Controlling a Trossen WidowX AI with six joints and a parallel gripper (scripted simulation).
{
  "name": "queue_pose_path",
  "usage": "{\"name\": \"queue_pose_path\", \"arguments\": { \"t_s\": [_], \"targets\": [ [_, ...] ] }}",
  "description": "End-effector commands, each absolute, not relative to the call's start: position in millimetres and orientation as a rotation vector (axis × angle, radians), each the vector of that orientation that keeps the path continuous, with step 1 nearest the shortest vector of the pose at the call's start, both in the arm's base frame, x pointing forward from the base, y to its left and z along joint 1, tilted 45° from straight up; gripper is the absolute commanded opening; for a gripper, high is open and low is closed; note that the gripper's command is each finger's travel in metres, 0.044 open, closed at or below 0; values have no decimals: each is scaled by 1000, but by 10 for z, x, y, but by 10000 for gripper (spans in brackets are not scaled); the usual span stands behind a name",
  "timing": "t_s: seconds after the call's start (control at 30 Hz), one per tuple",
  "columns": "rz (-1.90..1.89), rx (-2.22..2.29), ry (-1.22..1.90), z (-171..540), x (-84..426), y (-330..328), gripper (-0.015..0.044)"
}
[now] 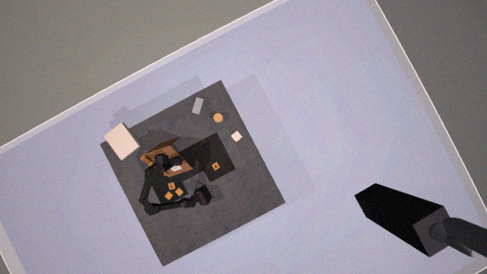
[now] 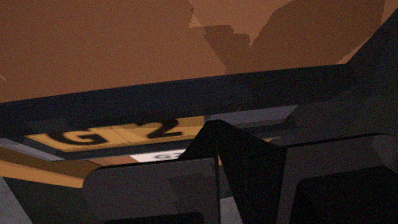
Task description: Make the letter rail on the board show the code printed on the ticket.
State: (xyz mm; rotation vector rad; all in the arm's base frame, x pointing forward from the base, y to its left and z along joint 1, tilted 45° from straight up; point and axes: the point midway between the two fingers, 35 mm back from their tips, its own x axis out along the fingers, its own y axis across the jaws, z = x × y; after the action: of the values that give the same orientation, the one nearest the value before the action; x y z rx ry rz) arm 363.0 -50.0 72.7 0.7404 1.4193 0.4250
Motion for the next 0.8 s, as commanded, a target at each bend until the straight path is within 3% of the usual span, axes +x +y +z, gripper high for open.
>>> {"name": "queue_pose_path", "arguments": {
  "t_s": [0.0,0.77],
  "targets": [
    [427,740,1412,774,3582,-530,0],
    [426,740,1414,892,3443,-609,0]
  ]
}}
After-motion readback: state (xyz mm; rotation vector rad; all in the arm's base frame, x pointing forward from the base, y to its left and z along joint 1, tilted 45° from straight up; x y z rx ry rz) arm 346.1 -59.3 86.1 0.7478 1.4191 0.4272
